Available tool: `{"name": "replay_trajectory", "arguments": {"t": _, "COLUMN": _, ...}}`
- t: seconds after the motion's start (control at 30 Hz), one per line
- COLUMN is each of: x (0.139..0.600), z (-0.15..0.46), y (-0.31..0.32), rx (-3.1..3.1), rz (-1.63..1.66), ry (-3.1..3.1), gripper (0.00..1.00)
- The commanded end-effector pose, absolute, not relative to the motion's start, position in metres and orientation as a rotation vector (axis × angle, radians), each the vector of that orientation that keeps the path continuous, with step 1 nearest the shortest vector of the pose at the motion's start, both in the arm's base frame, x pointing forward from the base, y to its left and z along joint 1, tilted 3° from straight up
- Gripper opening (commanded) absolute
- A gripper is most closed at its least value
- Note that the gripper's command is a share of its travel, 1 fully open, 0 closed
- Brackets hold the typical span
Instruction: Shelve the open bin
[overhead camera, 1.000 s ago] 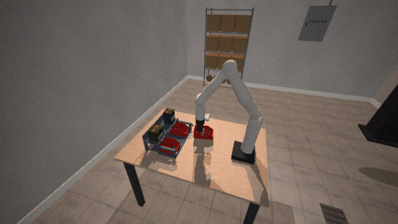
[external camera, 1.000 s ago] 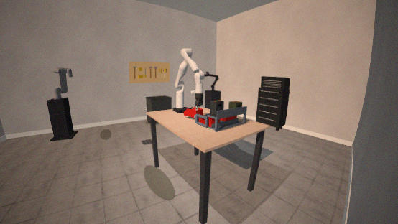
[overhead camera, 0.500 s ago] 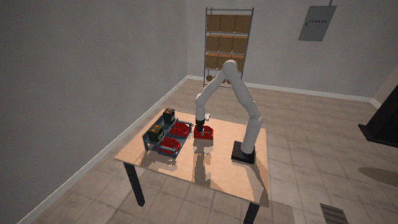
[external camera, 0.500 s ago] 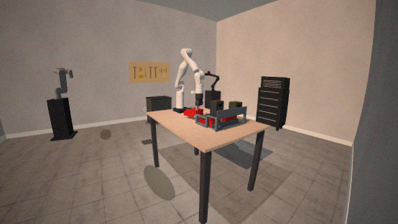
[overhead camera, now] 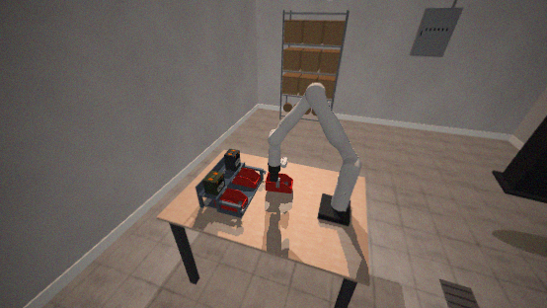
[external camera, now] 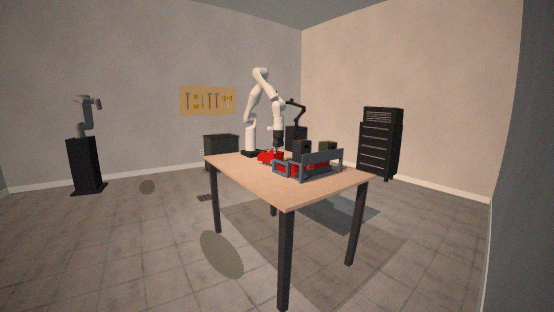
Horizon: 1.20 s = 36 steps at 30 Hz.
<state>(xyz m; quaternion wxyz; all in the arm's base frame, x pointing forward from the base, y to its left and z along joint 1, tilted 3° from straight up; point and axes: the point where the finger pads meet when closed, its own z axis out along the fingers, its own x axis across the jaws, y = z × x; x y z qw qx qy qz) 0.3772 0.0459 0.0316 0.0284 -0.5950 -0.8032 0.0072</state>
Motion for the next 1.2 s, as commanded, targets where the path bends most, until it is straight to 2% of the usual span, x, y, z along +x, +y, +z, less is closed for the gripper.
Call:
{"name": "replay_trajectory", "arguments": {"t": 0.0, "x": 0.378, "z": 0.032, "y": 0.054, "rx": -1.835, "rz": 0.020, "ry": -2.482, "gripper": 0.00}}
{"name": "replay_trajectory", "arguments": {"t": 1.17, "x": 0.378, "z": 0.031, "y": 0.145, "rx": -2.018, "rz": 0.026, "ry": -2.337, "gripper": 0.00}}
